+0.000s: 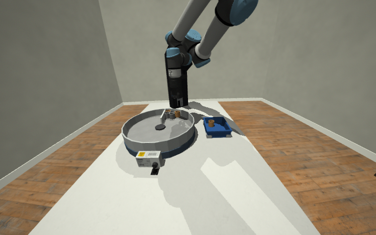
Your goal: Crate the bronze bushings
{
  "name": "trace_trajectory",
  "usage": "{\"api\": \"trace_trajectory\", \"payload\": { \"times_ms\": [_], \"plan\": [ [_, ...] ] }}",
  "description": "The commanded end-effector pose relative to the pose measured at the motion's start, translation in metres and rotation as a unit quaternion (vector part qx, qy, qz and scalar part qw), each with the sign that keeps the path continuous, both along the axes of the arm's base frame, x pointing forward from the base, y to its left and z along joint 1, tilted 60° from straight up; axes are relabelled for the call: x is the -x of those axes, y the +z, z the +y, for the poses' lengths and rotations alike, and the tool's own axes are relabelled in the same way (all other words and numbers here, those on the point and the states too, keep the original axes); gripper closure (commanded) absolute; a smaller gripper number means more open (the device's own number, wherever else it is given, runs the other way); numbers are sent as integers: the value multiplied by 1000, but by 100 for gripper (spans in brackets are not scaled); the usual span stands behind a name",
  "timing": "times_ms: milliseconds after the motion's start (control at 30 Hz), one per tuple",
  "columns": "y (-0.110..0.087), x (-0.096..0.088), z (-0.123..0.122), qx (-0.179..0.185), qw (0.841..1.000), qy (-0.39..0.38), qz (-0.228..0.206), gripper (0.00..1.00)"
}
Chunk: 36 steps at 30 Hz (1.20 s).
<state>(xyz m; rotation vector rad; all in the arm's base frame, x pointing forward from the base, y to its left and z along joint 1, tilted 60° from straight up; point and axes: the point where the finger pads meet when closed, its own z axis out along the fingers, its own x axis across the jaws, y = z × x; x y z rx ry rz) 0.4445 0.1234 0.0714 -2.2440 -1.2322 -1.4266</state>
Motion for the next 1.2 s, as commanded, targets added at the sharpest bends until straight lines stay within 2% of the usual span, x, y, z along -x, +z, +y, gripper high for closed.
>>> {"api": "trace_trajectory", "payload": {
  "times_ms": [0, 133, 533, 700, 1100, 1167],
  "plan": [
    [-1, -1, -1, -16, 1000, -13, 14, 55],
    [-6, -3, -6, -82, 992, -63, 70, 55],
    [-6, -3, -6, -82, 992, -63, 70, 55],
    [-12, -6, -12, -160, 970, -123, 138, 55],
    [-12, -6, -12, -160, 970, -123, 138, 55],
    [-14, -7, -14, -190, 957, -145, 165, 55]
  ]
}}
